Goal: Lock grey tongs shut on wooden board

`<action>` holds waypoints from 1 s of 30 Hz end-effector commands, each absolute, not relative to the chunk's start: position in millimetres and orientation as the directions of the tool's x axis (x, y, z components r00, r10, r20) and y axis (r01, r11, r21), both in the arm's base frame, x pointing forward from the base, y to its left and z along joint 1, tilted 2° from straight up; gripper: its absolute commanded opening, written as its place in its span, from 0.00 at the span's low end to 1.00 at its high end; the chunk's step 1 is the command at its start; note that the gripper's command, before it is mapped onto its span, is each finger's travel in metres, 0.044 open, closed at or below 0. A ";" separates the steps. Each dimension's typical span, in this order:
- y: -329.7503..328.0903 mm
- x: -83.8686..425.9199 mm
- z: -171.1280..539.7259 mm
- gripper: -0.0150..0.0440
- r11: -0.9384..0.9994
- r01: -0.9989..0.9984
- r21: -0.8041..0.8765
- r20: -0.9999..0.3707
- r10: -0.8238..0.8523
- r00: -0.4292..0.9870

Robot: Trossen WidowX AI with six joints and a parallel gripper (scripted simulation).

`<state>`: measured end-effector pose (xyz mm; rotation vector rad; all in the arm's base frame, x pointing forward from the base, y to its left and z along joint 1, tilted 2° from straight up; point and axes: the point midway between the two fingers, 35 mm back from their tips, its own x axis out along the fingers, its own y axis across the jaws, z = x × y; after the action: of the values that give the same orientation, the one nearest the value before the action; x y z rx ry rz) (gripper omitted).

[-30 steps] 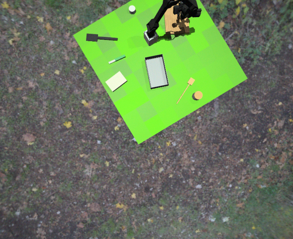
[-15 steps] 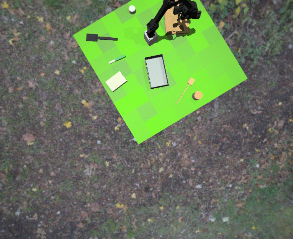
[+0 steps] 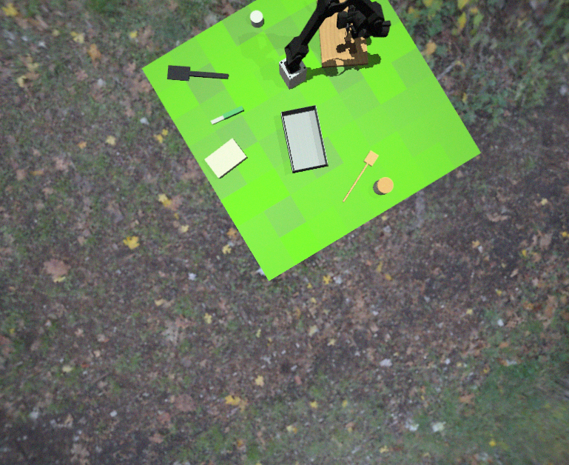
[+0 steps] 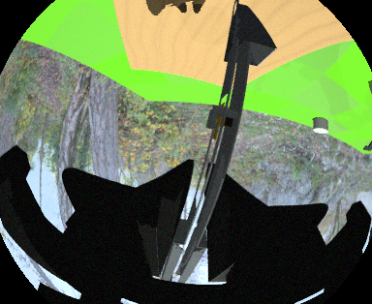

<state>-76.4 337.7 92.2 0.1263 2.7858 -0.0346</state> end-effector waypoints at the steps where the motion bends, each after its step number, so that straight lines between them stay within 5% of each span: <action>1: 338.4 -76.7 93.6 0.00 0.996 0.094 -0.001 -0.336 0.088 -0.938; 14: 335.0 -85.6 87.3 0.00 0.998 0.044 -0.046 -0.441 0.019 -0.897; 30: 328.6 -105.7 74.0 0.00 0.987 -0.006 -0.163 -0.847 -0.143 -0.512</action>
<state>-103.2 326.7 68.6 -0.1145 2.2196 -0.1817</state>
